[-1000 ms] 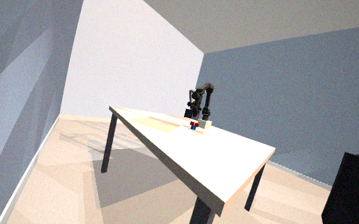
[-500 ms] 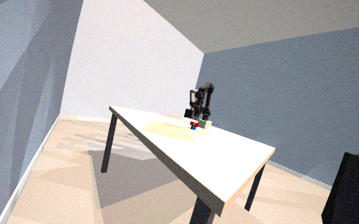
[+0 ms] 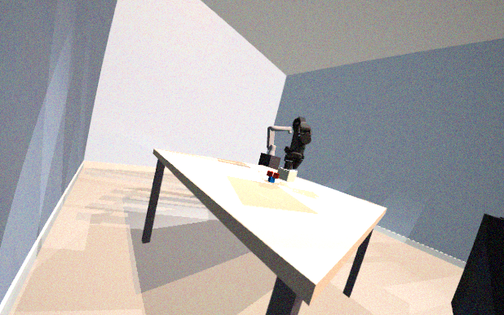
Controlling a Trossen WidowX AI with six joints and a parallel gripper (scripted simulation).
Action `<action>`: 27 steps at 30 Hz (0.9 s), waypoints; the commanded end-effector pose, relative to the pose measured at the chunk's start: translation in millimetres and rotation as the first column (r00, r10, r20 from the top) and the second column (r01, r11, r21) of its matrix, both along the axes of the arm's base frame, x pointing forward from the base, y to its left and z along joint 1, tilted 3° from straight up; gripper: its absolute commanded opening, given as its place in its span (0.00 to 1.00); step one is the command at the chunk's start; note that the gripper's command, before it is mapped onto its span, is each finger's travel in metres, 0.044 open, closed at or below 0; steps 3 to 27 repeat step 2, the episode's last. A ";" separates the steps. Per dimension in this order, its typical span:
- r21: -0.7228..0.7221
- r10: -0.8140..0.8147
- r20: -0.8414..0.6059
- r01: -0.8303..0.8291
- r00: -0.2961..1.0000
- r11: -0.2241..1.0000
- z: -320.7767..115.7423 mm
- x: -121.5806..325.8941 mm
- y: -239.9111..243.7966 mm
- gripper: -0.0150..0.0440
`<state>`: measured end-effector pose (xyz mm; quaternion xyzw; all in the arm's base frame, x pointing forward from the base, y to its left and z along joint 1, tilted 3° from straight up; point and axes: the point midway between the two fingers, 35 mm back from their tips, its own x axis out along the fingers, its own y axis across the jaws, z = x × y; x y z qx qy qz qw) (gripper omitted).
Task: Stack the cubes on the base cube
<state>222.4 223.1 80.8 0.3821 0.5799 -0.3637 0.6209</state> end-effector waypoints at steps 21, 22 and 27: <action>-0.001 -0.009 0.000 0.009 1.000 1.000 0.1 0.4 -0.3 0.93; -0.001 -0.009 0.000 0.009 1.000 1.000 0.1 0.4 -0.3 0.93; -0.001 -0.009 0.000 0.009 1.000 1.000 0.1 0.4 -0.3 0.93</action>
